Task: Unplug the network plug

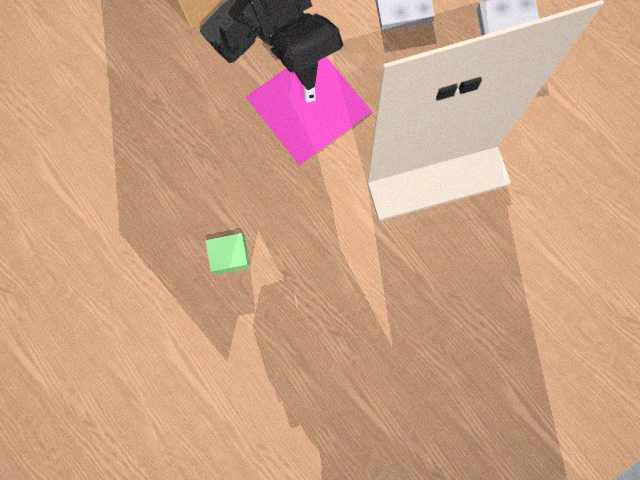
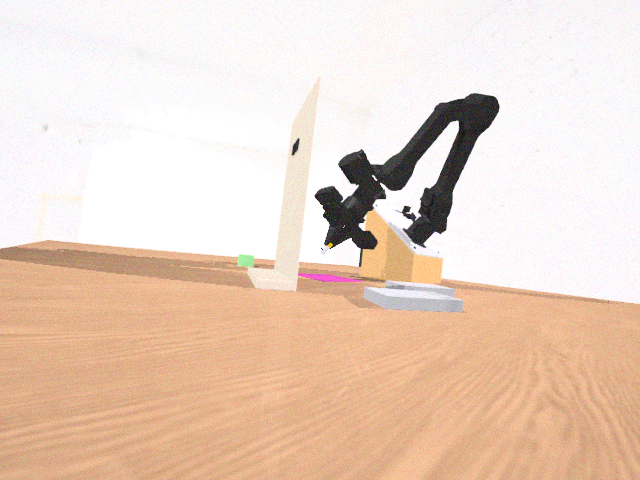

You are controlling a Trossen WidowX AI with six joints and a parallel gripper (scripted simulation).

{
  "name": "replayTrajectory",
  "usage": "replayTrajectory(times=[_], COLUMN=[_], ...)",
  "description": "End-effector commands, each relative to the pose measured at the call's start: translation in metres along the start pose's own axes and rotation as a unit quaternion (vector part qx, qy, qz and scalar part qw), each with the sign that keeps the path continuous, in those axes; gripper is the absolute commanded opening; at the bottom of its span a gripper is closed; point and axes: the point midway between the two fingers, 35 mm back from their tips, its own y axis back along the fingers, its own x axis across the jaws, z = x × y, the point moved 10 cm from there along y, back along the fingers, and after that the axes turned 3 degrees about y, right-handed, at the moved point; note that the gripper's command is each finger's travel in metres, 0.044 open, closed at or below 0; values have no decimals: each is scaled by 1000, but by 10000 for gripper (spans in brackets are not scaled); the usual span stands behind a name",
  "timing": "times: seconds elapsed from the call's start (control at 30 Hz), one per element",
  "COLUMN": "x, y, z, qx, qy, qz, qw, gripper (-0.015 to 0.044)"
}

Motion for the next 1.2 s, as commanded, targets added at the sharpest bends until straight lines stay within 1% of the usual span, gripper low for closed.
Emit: replayTrajectory(times=[0.0,1.17], x=[-4,-26], y=[-4,-31], z=[1,-1], qx=[-2,-1], qy=[-6,-7], qz=[-4,-3], qw=[1000,1000], gripper=[0,0])
